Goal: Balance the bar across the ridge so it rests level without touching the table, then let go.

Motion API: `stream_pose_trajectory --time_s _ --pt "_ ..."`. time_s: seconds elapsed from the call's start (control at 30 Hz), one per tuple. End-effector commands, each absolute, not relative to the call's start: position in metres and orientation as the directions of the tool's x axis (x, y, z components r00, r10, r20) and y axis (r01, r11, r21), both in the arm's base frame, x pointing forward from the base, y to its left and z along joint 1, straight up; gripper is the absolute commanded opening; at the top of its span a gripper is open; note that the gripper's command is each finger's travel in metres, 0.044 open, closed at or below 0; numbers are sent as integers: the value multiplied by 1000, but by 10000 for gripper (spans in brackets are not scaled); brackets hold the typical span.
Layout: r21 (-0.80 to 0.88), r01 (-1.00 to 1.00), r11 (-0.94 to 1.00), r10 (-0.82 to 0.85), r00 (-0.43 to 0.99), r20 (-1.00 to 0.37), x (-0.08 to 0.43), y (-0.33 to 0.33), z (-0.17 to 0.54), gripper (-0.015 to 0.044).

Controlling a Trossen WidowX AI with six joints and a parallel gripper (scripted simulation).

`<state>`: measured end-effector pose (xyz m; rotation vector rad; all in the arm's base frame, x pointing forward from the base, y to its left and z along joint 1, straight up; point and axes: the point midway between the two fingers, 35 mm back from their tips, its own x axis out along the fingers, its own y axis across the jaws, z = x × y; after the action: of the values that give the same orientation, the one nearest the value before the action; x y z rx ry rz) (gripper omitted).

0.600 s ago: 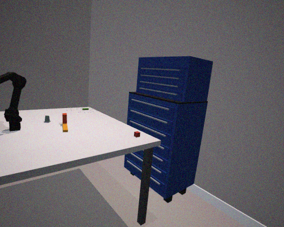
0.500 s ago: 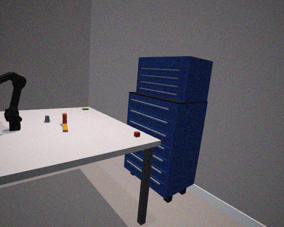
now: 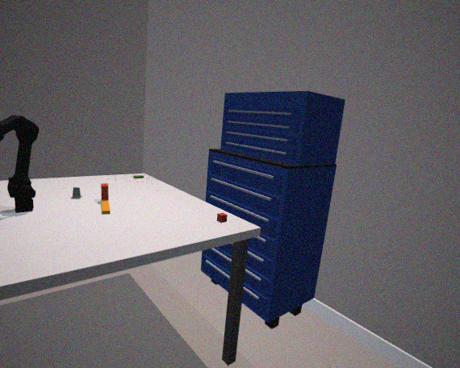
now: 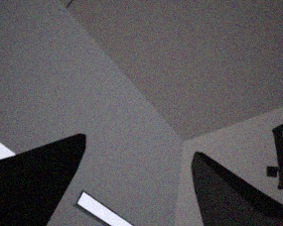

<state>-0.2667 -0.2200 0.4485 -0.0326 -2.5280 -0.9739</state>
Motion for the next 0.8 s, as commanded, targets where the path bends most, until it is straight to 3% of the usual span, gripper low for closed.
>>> stream_pose_trajectory --time_s 0.0,0.77 --pt "692 107 713 -223 -902 370 -258 -247 444 315" --pt "915 -169 365 -692 -707 145 -154 -377 404 315"
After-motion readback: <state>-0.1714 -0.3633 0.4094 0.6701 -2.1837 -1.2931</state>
